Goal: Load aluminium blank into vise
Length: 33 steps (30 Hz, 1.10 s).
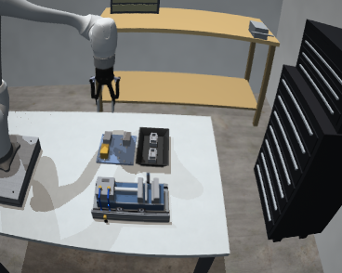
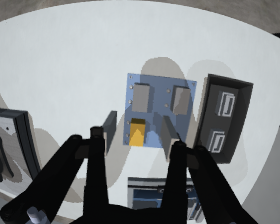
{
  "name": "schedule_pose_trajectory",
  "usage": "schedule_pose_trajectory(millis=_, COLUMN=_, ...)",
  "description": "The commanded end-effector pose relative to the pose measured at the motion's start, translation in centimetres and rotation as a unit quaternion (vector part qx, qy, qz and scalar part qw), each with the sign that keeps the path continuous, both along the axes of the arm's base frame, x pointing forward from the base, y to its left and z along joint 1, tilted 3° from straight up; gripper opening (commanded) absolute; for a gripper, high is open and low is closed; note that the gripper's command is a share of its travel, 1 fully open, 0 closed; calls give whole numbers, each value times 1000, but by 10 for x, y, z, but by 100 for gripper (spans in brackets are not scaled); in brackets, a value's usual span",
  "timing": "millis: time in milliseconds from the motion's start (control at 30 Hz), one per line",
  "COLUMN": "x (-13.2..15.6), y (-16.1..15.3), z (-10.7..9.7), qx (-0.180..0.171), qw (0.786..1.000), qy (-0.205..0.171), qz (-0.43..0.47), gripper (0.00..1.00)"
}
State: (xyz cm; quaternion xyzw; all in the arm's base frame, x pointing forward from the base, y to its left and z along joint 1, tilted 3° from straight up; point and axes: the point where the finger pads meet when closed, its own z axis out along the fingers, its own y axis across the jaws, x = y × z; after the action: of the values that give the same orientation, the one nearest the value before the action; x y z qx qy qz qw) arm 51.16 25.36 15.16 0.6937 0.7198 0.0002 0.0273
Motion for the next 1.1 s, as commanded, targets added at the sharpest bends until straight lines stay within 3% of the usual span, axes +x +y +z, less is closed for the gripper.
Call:
schedule_pose_trajectory(millis=0, x=0, y=0, z=0, qx=0, qw=1000, qy=0, qz=0, gripper=40)
schedule_pose_trajectory(millis=700, x=0, y=0, z=-7, qx=0, qw=1000, qy=0, qz=0, gripper=40)
schedule_pose_trajectory(millis=1067, x=2, y=-2, z=-39, qx=0, qw=1000, qy=0, qz=0, gripper=40)
